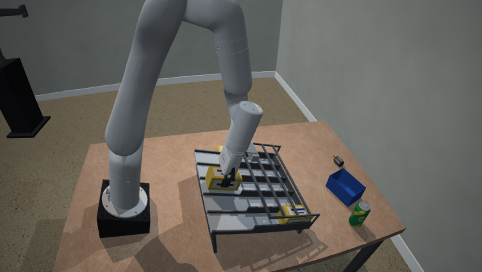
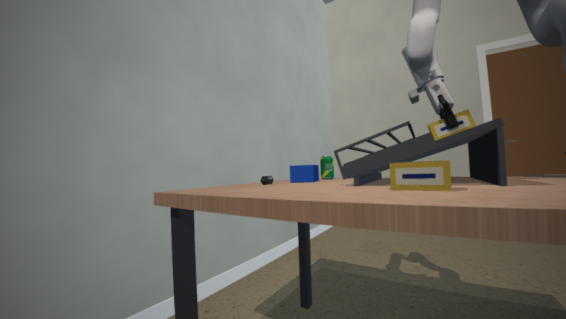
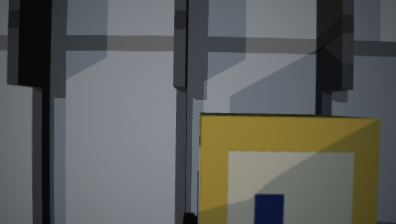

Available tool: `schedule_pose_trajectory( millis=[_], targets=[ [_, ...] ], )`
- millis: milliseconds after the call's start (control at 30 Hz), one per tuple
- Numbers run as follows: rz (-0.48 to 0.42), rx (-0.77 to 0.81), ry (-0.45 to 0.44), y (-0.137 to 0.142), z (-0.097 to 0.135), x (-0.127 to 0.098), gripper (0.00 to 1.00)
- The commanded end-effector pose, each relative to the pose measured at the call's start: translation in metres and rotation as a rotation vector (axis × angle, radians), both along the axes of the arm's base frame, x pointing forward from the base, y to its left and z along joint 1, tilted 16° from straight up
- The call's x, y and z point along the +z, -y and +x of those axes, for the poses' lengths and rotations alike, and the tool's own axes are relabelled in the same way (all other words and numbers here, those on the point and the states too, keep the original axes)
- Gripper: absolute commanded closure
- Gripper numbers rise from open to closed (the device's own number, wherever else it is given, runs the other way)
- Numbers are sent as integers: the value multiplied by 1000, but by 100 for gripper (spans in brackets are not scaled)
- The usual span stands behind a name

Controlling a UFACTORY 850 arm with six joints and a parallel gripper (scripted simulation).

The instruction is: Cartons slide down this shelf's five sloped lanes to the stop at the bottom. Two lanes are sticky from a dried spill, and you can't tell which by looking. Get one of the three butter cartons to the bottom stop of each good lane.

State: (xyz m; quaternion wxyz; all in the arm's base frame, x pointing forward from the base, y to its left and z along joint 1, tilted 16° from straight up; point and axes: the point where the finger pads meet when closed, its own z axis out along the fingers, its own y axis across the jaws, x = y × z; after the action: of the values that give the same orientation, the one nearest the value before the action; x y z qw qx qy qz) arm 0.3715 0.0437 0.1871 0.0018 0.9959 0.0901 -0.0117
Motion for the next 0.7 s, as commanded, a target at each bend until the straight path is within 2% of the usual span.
schedule_pose_trajectory(
  millis=[0, 667],
  targets=[
    [0, 0, 1, 0, 1, 0, 100],
    [0, 0, 1, -1, 1, -3, 100]
  ],
)
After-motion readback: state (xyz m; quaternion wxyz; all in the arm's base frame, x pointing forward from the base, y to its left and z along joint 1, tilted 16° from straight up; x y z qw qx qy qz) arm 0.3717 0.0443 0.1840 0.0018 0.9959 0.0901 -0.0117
